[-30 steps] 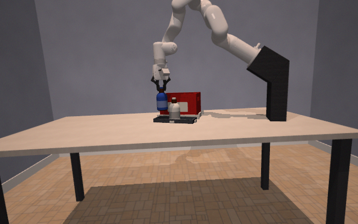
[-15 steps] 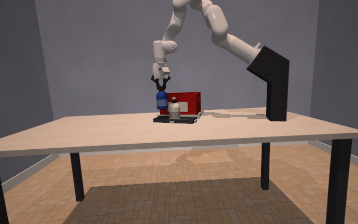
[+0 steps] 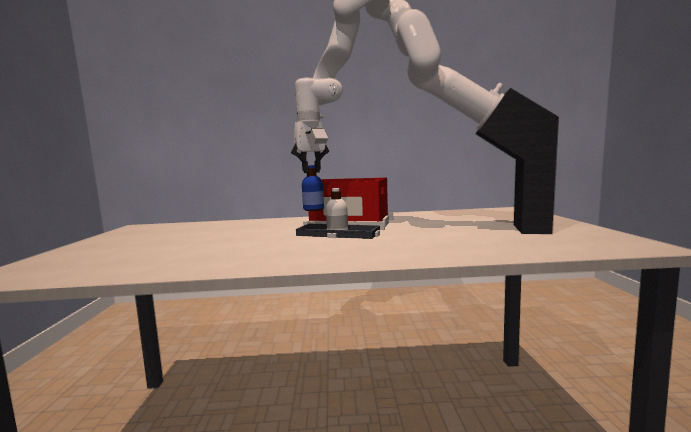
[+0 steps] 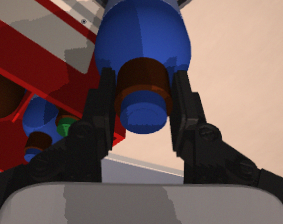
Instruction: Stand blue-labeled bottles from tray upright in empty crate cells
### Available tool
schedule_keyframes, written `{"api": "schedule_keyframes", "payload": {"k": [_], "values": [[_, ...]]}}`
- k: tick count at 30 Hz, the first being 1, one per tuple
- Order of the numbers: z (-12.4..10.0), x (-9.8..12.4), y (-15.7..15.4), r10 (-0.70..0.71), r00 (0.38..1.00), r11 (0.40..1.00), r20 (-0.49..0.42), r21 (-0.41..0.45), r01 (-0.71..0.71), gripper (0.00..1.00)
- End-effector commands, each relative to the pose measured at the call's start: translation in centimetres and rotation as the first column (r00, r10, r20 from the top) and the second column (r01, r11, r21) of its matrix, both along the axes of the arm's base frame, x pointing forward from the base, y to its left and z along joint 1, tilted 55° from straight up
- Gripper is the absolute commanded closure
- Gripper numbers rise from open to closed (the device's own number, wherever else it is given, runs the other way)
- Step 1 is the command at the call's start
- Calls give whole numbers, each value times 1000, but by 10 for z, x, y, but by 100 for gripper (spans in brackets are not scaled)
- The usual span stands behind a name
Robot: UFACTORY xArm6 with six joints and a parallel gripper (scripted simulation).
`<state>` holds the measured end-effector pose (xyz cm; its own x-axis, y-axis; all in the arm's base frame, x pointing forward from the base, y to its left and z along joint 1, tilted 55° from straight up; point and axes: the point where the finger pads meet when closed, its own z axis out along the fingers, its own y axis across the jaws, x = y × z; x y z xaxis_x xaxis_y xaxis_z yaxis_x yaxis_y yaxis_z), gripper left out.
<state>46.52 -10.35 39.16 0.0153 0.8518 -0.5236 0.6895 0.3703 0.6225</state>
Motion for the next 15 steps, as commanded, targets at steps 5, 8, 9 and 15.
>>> {"api": "schedule_keyframes", "payload": {"k": [5, 8, 9, 15], "values": [[2, 0, 0, 1, 1000, 1000, 4, -1, -1, 100], [2, 0, 0, 1, 1000, 1000, 4, -1, -1, 100], [2, 0, 1, 1, 1000, 1000, 4, -1, -1, 100], [3, -1, 1, 1, 1000, 1000, 4, -1, -1, 100]]}}
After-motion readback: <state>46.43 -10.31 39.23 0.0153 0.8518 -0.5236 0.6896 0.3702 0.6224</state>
